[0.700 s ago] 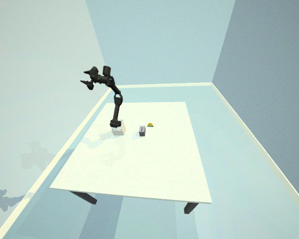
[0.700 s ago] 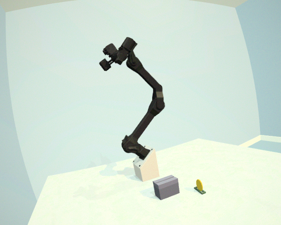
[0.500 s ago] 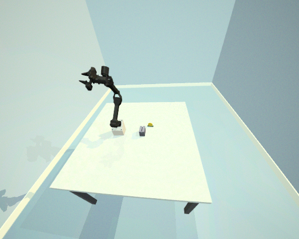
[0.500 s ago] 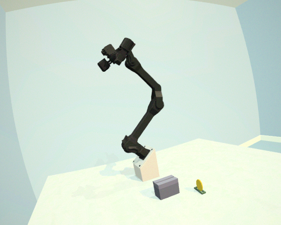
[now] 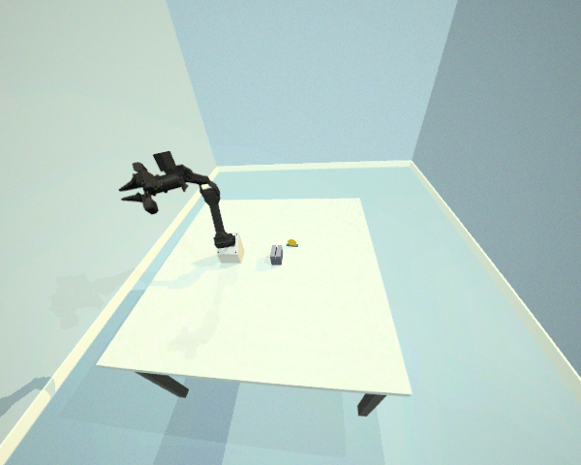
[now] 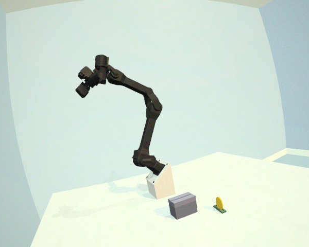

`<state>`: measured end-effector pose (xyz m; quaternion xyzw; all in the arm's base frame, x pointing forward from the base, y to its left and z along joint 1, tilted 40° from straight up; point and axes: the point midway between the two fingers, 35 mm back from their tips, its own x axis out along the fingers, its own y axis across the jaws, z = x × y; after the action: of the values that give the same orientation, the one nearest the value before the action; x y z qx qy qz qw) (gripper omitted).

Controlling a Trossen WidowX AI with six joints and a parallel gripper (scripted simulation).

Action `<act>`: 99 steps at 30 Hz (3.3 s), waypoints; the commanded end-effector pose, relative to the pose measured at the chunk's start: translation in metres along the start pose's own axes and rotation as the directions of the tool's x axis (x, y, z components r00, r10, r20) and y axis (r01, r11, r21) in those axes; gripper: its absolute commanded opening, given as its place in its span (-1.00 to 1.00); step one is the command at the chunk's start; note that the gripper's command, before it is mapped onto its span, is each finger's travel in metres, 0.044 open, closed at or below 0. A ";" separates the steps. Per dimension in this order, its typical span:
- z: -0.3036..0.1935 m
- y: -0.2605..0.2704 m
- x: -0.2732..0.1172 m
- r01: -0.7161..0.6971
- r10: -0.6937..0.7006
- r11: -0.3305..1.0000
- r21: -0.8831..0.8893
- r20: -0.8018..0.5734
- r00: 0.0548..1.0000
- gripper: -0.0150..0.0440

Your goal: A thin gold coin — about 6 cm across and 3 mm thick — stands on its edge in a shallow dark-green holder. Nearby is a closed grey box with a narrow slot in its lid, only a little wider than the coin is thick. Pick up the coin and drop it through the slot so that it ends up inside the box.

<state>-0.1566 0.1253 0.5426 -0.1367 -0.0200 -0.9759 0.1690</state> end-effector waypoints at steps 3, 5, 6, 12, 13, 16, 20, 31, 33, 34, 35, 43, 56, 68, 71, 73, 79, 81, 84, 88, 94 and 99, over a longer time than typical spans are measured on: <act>0.010 0.098 0.031 -0.231 0.231 0.972 -0.031 -0.013 0.973 0.05; 0.012 0.132 0.035 -0.309 0.308 0.950 -0.039 -0.021 0.951 0.05; 0.013 0.149 0.036 -0.347 0.346 0.937 -0.044 -0.025 0.938 0.05; 0.011 0.235 0.025 -0.529 0.528 0.848 -0.020 -0.053 0.848 0.05; 0.010 0.246 0.022 -0.552 0.551 0.834 -0.009 -0.057 0.832 0.05; 0.008 0.288 0.007 -0.633 0.631 0.774 -0.014 -0.078 0.772 0.05; 0.001 0.339 -0.021 -0.738 0.731 0.673 -0.045 -0.106 0.674 0.05; -0.029 0.441 -0.124 -0.922 0.899 0.374 -0.103 -0.206 0.388 0.05; -0.037 0.458 -0.153 -0.946 0.918 0.306 -0.103 -0.233 0.322 0.05; -0.041 0.465 -0.168 -0.957 0.925 0.272 -0.103 -0.247 0.290 0.05; -0.046 0.472 -0.183 -0.966 0.930 0.238 -0.103 -0.262 0.257 0.05; -0.095 0.498 -0.315 -0.991 0.917 -0.035 -0.126 -0.398 0.018 0.05; -0.209 0.435 -0.507 -0.862 0.740 -0.454 -0.225 -0.635 -0.223 0.05; -0.337 0.309 -0.601 -0.697 0.602 -0.625 -0.352 -0.785 -0.143 0.05; -0.374 0.272 -0.608 -0.645 0.591 -0.648 -0.404 -0.802 -0.091 0.05; -0.400 0.248 -0.609 -0.609 0.592 -0.657 -0.444 -0.804 -0.051 0.05; -0.429 0.220 -0.606 -0.565 0.602 -0.659 -0.496 -0.798 -0.003 0.05; -0.428 0.221 -0.608 -0.565 0.602 -0.659 -0.495 -0.798 -0.003 0.05; -0.447 0.235 -0.609 -0.566 0.603 -0.659 -0.496 -0.798 -0.003 0.05; -0.456 0.242 -0.608 -0.566 0.603 -0.658 -0.496 -0.797 -0.002 0.05; -0.468 0.252 -0.612 -0.566 0.604 -0.658 -0.497 -0.797 -0.002 0.05; -0.472 0.255 -0.612 -0.566 0.604 -0.658 -0.497 -0.797 -0.002 0.05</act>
<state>0.3601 0.0467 -0.0769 -0.1794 0.6449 -0.2938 0.6824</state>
